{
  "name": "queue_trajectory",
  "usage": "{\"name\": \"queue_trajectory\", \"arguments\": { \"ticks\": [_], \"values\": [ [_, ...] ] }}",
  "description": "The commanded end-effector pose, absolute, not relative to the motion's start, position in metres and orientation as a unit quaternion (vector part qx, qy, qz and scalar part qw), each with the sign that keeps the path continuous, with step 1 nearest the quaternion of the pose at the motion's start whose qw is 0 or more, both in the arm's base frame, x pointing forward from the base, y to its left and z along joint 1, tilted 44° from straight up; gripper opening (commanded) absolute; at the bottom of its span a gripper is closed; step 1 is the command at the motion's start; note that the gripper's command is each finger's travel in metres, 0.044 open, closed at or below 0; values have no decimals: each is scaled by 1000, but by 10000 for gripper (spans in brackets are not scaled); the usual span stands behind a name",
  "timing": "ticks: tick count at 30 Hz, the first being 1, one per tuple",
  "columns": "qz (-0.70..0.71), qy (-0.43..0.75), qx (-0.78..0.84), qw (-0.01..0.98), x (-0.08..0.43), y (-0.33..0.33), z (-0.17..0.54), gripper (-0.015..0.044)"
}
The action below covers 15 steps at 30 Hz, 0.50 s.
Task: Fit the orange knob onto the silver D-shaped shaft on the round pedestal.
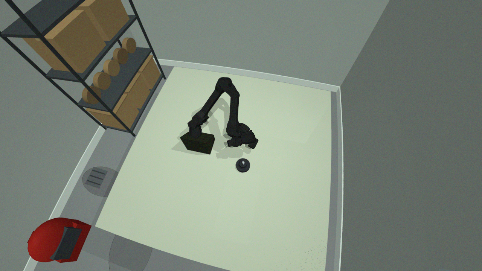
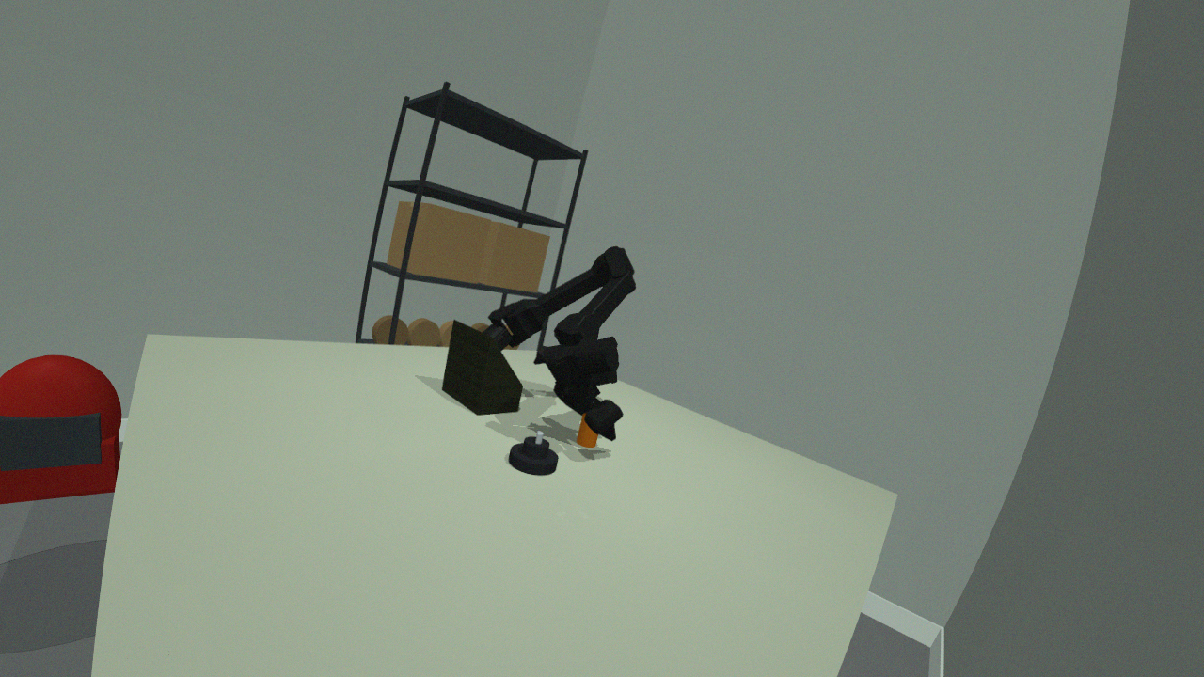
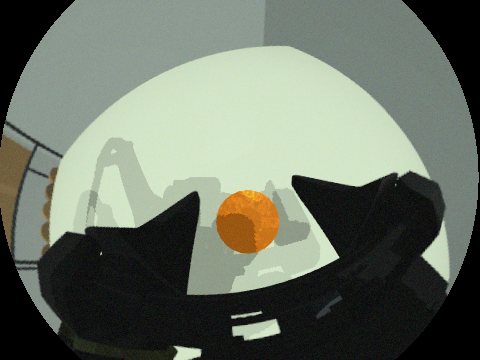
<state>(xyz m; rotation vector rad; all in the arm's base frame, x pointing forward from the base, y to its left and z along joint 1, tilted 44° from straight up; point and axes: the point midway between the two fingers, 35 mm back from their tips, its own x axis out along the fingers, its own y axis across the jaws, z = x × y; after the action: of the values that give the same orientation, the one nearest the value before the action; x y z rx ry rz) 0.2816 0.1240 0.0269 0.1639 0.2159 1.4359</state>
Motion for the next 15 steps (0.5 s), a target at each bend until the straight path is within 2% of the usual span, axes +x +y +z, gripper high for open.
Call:
{"name": "queue_trajectory", "arguments": {
  "ticks": [1,15],
  "values": [
    [636,116,59,761,287,111,19,440],
    [640,124,50,757,283,85,44,440]
  ]
}}
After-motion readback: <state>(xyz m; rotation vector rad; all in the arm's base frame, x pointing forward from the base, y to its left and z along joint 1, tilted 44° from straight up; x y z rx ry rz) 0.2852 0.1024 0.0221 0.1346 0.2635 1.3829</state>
